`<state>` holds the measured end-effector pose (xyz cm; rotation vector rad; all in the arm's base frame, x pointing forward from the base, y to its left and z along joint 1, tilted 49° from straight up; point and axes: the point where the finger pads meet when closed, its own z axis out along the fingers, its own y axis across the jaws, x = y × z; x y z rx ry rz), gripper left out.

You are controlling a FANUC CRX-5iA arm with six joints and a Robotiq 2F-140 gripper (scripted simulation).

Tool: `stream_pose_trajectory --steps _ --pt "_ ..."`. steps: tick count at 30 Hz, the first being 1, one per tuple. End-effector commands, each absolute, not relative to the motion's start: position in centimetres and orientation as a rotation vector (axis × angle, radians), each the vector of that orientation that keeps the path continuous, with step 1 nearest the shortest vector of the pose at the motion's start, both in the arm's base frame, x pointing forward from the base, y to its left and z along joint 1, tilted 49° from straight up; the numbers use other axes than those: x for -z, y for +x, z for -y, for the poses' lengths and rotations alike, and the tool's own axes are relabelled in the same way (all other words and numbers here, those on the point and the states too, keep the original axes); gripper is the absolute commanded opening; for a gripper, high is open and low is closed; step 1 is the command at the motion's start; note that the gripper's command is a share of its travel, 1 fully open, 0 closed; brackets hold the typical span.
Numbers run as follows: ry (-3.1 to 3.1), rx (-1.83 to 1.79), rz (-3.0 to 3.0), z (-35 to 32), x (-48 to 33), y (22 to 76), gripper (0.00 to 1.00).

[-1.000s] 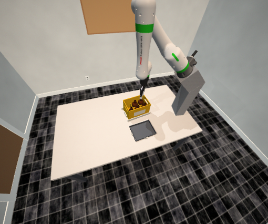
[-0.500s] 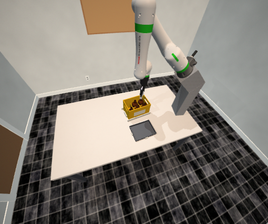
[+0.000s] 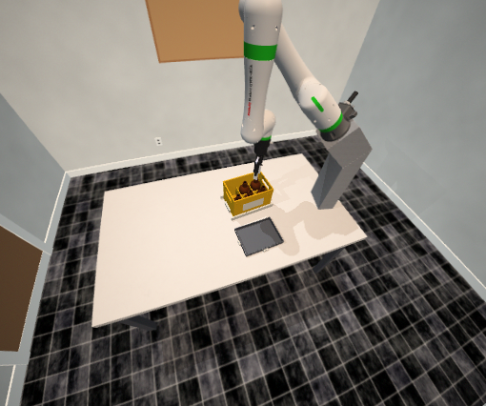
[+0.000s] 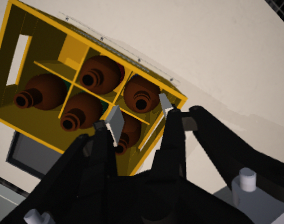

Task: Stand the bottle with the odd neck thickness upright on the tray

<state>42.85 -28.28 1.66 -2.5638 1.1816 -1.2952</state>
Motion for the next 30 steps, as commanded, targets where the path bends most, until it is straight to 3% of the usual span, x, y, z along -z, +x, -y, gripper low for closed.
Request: stream_pose_trajectory --steps 1,30 --pt "-2.571 1.291 -1.192 28.3 -1.7 42.9 0.44" --pt "-2.571 1.291 -1.192 29.1 0.1 44.8 0.44"
